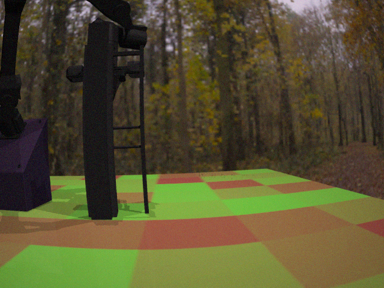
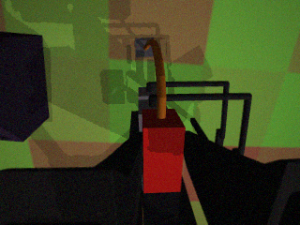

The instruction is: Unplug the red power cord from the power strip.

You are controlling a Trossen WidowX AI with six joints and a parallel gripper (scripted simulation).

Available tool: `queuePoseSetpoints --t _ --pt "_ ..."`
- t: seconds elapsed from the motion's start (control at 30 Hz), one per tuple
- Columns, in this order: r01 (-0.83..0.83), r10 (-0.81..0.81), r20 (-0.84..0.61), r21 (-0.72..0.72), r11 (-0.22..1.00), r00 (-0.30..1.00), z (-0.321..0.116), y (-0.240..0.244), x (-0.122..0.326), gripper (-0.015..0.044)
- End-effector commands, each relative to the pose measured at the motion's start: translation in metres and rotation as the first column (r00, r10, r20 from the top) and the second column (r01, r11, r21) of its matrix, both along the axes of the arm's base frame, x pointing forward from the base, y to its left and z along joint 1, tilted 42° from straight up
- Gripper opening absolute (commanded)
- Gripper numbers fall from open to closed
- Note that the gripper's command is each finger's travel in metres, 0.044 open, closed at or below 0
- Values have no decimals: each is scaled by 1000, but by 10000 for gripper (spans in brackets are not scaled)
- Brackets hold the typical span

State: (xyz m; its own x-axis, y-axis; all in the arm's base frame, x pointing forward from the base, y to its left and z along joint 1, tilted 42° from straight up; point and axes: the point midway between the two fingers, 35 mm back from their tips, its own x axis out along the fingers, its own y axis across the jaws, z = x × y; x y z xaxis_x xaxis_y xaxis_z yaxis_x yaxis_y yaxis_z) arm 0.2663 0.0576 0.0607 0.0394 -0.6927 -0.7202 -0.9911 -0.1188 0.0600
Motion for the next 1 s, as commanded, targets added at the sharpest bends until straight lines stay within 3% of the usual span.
queuePoseSetpoints --t 0.0,0.17,0.37,0.97 --pt "-19 20 -21 58 998 1000 -16 27 -6 0" --pt "-19 21 -21 58 998 1000 -20 34 -8 0" --pt "-20 21 -26 55 998 999 -17 28 -8 158" --pt "-20 21 -22 54 998 1000 -10 31 -8 160"
